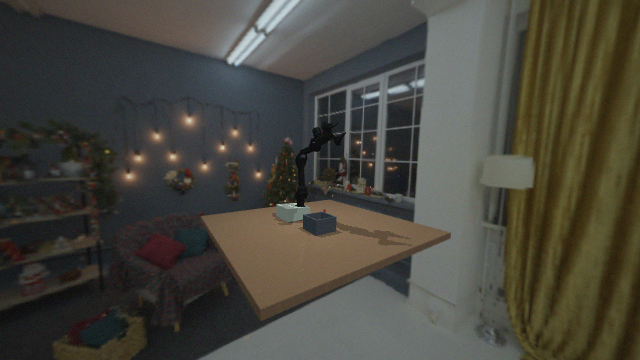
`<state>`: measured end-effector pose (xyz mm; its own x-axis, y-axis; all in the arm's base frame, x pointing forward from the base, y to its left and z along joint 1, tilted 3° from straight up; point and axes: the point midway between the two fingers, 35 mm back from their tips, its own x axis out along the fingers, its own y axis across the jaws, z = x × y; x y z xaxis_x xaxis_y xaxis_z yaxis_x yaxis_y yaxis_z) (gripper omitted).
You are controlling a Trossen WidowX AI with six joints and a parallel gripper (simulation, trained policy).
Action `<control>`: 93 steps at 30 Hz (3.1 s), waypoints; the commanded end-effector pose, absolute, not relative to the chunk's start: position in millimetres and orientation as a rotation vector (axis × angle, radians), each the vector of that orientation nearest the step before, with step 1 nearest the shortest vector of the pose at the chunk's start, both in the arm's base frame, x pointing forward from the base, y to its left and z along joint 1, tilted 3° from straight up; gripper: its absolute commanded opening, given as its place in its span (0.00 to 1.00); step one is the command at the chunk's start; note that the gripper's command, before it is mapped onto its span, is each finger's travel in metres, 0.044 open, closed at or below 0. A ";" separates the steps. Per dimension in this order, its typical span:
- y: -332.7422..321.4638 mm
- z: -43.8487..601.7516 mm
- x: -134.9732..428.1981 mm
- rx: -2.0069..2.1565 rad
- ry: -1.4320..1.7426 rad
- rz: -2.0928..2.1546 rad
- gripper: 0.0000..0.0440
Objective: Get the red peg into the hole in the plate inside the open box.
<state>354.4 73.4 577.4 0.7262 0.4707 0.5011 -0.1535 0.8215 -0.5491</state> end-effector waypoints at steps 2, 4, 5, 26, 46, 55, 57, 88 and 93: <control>78.1 555.6 365.5 -0.401 -0.578 0.382 1.00; 81.0 545.3 370.1 -0.351 -0.530 0.393 1.00; 82.6 540.0 372.3 -0.327 -0.506 0.397 1.00; 119.4 408.6 390.4 0.131 0.055 0.414 1.00; 146.9 264.8 347.1 0.443 0.643 0.244 1.00; 151.2 204.2 307.6 0.527 0.903 0.093 1.00; 151.2 191.7 297.4 0.541 0.958 0.052 1.00; 130.9 45.3 169.1 0.596 1.422 -0.665 1.00; 132.4 23.3 166.5 0.629 1.419 -0.690 1.00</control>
